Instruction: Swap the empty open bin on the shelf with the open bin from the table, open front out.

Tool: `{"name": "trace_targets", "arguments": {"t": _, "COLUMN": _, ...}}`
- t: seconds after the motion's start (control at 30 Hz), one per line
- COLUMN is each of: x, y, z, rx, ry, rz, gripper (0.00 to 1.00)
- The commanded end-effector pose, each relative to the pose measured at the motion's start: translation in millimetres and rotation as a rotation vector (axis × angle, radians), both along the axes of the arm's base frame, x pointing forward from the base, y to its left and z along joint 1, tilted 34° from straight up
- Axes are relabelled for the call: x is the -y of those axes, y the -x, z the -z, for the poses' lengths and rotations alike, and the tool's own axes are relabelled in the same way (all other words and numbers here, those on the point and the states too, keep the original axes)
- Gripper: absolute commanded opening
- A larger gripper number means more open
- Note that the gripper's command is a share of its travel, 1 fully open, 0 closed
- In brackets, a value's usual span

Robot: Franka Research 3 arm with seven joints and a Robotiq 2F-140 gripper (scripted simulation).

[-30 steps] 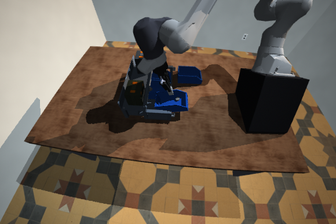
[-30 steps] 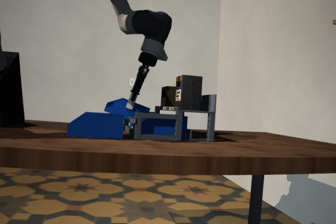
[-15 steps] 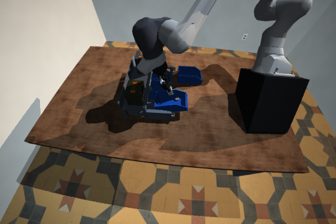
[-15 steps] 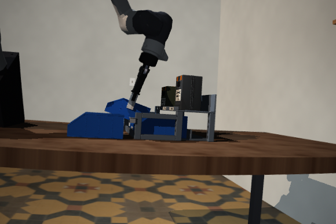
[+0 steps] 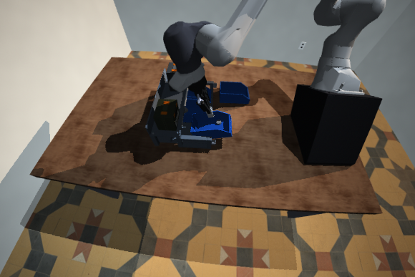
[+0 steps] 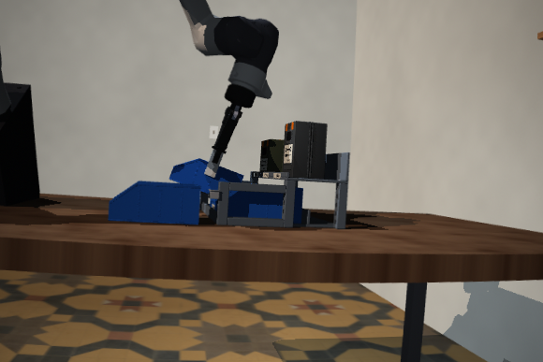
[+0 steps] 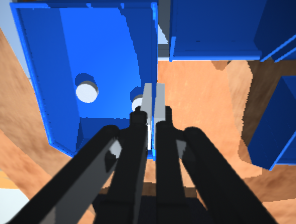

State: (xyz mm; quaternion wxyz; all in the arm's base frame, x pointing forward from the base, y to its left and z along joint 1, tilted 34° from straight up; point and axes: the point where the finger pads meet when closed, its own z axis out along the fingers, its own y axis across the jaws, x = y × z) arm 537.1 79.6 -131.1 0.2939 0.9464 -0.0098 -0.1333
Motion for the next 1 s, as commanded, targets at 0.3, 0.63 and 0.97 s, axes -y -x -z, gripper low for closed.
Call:
{"name": "trace_targets", "arguments": {"t": 0.3, "x": -1.7, "y": -0.4, "z": -0.6, "rx": -0.005, "ry": -0.003, "rz": -0.007, "gripper": 0.0}}
{"name": "trace_targets", "arguments": {"t": 0.63, "x": -0.7, "y": -0.6, "z": 1.0, "rx": -0.005, "ry": -0.003, "rz": -0.007, "gripper": 0.0}}
{"name": "trace_targets", "arguments": {"t": 0.97, "x": 1.6, "y": -1.1, "z": 4.8, "rx": -0.005, "ry": -0.003, "rz": -0.008, "gripper": 0.0}}
